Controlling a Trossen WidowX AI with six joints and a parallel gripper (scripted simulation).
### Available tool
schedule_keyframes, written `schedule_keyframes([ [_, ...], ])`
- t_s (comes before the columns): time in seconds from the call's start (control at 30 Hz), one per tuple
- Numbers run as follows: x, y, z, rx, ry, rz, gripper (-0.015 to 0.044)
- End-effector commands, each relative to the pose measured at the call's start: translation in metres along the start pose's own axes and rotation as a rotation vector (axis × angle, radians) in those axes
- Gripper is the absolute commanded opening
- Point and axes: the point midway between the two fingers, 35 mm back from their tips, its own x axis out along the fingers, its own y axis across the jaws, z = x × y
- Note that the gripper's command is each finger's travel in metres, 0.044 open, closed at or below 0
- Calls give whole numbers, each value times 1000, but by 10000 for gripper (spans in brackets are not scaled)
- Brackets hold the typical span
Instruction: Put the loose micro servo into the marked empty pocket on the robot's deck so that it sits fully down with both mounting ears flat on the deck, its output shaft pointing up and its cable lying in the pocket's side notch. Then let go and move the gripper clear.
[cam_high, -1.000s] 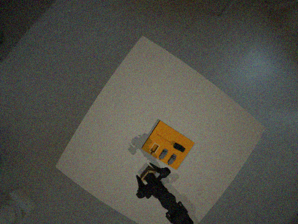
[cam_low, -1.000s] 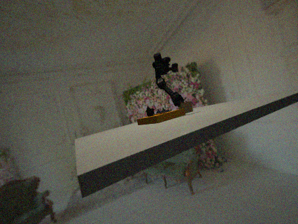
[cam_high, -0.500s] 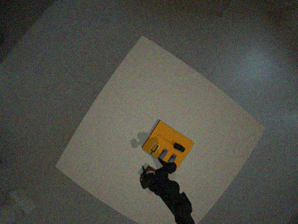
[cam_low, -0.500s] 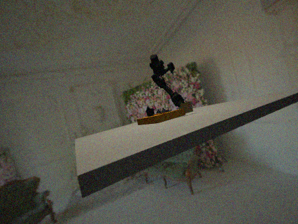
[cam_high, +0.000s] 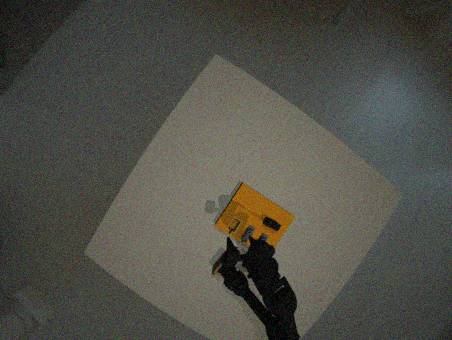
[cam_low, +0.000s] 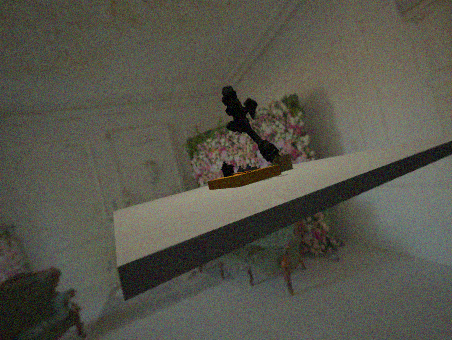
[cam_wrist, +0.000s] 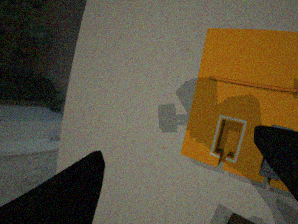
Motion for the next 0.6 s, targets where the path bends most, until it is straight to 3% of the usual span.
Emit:
schedule_keyframes([
  [0.0,4,-12,6,143,11,-46,440],
  [0.57,23,-63,19,690,35,-251,440],
])
